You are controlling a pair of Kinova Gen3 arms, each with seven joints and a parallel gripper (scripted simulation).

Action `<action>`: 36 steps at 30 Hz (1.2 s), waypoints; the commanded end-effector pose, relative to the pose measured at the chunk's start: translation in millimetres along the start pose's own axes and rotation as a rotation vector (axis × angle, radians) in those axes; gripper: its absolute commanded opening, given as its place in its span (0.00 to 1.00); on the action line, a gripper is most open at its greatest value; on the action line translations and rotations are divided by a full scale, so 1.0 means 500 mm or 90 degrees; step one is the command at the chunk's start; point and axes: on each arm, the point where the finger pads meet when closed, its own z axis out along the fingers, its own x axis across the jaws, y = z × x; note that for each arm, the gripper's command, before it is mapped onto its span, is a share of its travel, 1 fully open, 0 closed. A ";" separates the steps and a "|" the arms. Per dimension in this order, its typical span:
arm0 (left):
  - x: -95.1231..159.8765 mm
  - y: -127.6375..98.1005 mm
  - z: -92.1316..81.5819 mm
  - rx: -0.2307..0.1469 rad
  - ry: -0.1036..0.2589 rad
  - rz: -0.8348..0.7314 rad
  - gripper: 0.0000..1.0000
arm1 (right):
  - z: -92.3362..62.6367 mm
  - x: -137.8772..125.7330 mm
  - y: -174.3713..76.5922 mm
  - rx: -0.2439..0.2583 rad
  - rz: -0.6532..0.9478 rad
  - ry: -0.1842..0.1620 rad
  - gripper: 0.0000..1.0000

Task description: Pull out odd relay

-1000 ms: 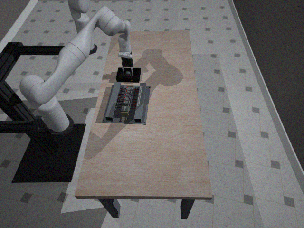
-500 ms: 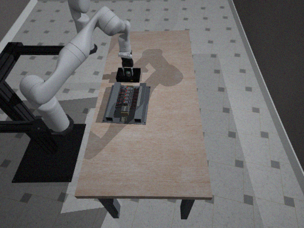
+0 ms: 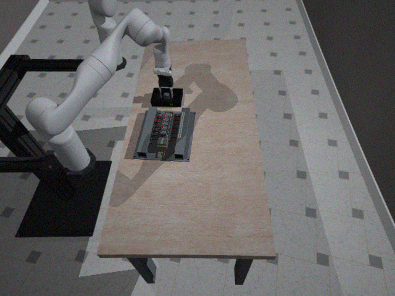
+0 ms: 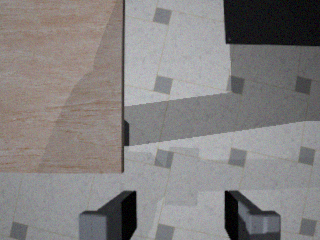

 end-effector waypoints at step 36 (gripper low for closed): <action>0.000 0.001 -0.001 -0.001 0.000 0.000 1.00 | -0.021 -0.001 0.002 -0.002 0.000 -0.001 0.98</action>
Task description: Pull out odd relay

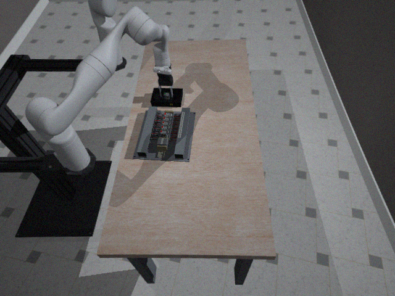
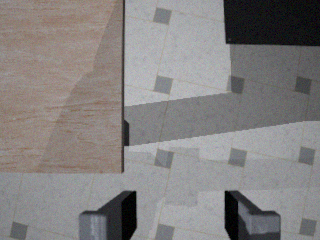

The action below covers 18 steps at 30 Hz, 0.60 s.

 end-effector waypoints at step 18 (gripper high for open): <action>0.000 0.001 -0.001 -0.001 0.000 0.000 1.00 | -0.020 -0.001 0.002 -0.002 0.000 -0.001 0.98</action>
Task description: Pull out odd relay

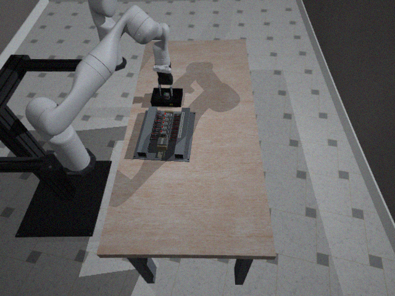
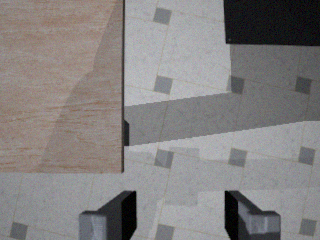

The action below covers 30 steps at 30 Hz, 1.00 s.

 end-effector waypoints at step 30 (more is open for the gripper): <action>0.000 0.001 -0.001 -0.001 0.000 0.000 1.00 | -0.028 -0.001 0.002 -0.002 0.000 -0.001 0.98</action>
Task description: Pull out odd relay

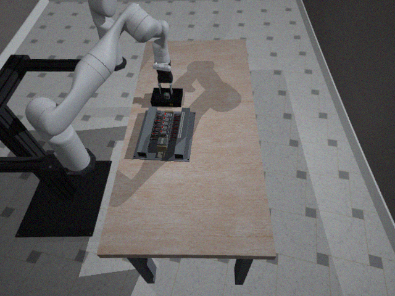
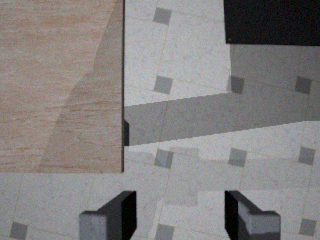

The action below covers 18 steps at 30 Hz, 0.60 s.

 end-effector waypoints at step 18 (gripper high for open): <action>0.000 0.001 -0.001 -0.001 0.000 0.000 1.00 | -0.013 -0.001 0.003 -0.002 0.000 -0.001 0.98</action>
